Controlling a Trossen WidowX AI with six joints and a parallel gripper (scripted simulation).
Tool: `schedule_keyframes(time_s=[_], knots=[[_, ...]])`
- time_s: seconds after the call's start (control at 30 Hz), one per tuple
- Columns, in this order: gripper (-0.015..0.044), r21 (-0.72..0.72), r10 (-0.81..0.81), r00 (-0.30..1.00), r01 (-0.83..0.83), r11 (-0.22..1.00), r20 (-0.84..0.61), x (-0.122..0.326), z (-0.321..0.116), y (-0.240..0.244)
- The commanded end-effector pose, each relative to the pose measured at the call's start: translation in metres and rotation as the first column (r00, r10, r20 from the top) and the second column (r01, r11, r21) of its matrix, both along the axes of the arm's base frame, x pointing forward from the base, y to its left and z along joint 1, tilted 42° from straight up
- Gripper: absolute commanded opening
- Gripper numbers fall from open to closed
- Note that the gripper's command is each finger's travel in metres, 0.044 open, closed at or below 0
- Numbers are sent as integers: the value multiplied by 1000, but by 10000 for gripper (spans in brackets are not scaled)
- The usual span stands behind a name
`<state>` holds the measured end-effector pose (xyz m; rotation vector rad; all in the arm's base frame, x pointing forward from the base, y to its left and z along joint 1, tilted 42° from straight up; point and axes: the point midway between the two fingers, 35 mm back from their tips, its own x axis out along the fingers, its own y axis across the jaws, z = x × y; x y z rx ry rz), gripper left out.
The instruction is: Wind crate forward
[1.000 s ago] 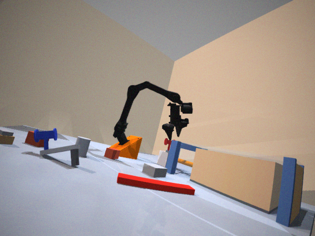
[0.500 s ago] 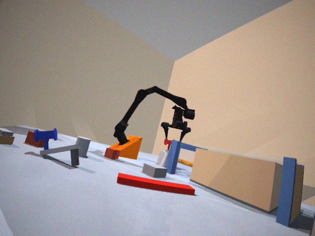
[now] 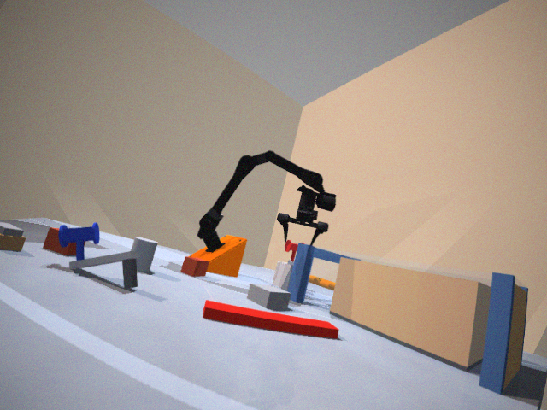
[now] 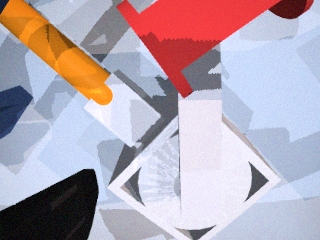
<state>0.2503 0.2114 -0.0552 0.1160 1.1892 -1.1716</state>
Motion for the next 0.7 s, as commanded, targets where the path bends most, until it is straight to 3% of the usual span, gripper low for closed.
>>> schedule_keyframes(time_s=[0.0, 0.67], knots=[[440, -3, -21, 999, 21, 1000, 24, 0, 1, -1], [440, -4, -21, 999, 21, 1000, 25, -6, -42, -38]])
